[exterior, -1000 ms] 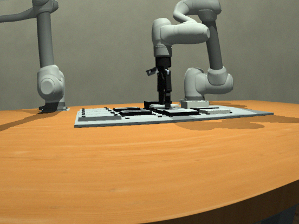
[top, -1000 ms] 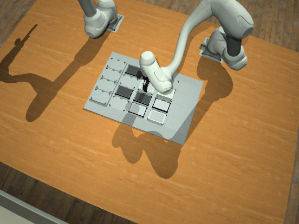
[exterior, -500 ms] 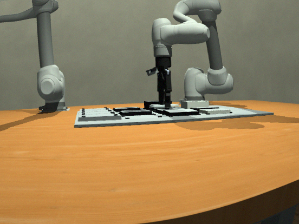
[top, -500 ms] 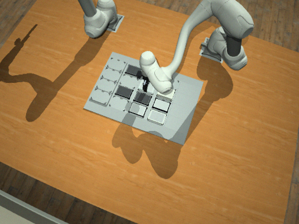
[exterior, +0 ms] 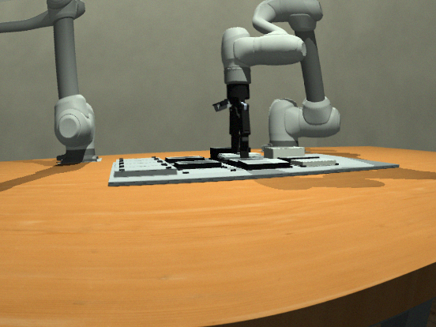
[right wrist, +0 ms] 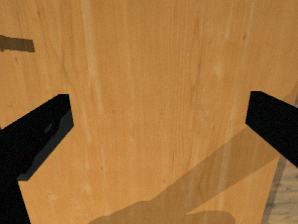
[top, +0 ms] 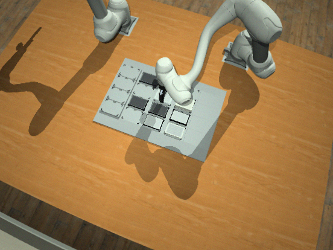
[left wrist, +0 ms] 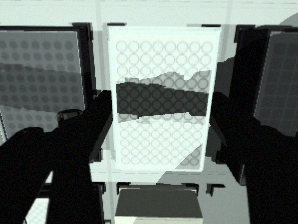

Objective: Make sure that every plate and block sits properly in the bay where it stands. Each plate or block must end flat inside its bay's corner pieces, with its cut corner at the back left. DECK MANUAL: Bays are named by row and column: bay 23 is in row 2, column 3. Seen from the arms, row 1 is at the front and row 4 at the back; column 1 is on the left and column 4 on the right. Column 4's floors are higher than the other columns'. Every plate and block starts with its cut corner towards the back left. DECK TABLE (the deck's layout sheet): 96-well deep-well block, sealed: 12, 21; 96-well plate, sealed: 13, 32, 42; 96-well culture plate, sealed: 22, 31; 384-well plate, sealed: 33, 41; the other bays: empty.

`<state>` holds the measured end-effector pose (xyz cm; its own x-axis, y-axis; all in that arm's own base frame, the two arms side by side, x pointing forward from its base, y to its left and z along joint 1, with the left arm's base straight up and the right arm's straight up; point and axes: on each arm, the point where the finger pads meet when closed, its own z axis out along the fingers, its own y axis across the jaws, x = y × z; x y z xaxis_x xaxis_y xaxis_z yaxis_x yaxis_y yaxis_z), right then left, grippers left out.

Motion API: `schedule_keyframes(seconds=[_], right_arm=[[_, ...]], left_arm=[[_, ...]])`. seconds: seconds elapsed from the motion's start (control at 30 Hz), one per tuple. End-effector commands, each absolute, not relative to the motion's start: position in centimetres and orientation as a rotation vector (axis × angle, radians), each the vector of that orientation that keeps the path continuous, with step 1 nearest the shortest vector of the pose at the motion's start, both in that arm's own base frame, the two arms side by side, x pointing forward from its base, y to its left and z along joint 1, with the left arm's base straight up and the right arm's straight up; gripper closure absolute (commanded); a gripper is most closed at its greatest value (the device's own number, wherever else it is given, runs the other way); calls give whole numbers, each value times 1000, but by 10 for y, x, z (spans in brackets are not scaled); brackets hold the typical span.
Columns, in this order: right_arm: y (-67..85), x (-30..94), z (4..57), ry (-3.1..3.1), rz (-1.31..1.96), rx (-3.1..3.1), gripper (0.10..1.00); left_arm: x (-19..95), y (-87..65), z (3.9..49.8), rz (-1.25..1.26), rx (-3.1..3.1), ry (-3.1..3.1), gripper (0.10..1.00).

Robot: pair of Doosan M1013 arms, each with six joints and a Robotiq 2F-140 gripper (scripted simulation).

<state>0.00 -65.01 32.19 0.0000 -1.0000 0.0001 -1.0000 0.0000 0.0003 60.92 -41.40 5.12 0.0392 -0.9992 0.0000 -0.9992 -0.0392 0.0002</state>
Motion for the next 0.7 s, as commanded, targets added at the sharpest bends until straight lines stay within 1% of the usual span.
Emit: schedule_keyframes(seconds=[0.0,0.67], right_arm=[[-650,0,323,-2221,2,2221,98],[-650,0,323,-2221,2,2221,98]], left_arm=[[610,-414,51,3,2265,-2178,999],[610,-414,45,3,2265,-2178,999]])
